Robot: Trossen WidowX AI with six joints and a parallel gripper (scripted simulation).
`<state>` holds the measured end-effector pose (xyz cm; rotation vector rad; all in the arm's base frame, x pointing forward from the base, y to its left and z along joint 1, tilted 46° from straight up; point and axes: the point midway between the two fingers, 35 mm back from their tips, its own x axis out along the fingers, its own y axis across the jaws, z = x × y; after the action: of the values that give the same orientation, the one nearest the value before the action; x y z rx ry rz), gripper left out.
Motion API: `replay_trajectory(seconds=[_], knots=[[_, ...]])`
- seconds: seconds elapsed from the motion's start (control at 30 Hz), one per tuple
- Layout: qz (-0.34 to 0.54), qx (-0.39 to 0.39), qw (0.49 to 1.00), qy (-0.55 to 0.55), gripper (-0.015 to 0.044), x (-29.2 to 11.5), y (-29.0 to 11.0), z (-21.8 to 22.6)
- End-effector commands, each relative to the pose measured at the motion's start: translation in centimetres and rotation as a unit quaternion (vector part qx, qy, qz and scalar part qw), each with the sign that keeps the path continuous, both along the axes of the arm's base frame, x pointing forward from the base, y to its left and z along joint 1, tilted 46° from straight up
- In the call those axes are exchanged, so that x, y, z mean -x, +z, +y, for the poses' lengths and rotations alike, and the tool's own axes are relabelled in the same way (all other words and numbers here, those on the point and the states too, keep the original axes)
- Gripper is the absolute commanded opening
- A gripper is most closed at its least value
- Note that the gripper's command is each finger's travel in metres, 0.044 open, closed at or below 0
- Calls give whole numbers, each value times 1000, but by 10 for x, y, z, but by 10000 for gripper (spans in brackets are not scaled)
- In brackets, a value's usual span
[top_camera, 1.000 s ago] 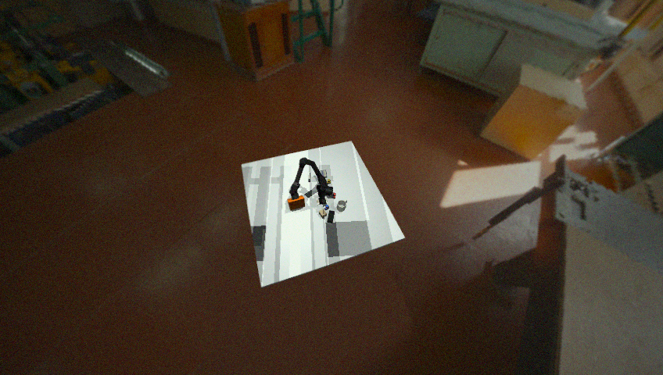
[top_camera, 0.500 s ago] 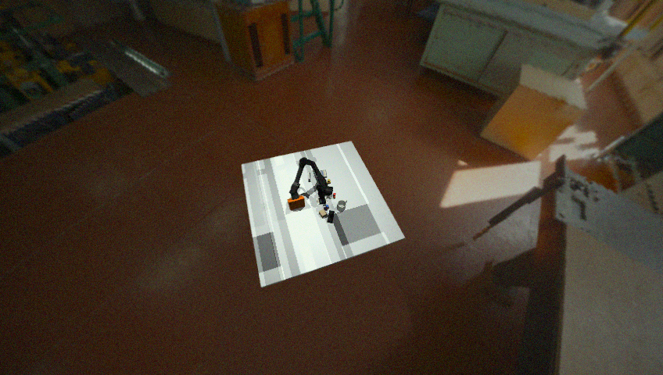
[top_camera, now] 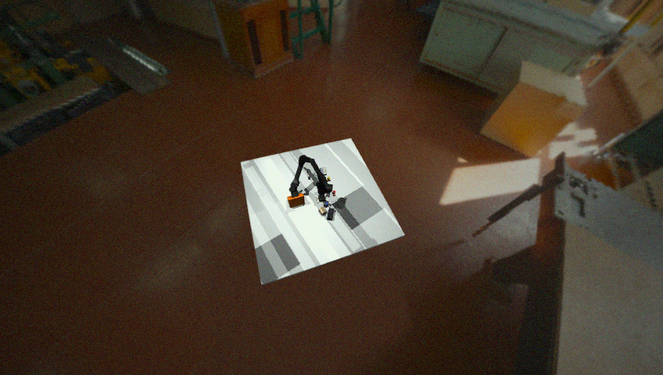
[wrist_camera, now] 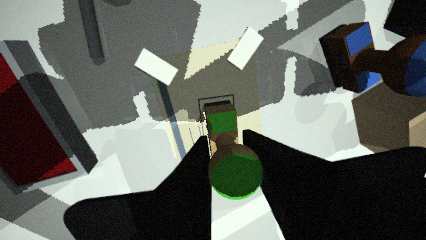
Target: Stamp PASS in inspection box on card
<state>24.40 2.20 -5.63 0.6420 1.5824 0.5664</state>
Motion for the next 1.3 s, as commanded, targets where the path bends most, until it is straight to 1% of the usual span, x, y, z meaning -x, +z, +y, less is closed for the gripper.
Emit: replay_trajectory(seconds=[0.0,0.87,1.27], knots=[[1,-2,1000,0,0,0,-1,1],[1,-2,1000,0,0,-1,7,-7],[1,0,1000,0,0,-4,19,-21]])
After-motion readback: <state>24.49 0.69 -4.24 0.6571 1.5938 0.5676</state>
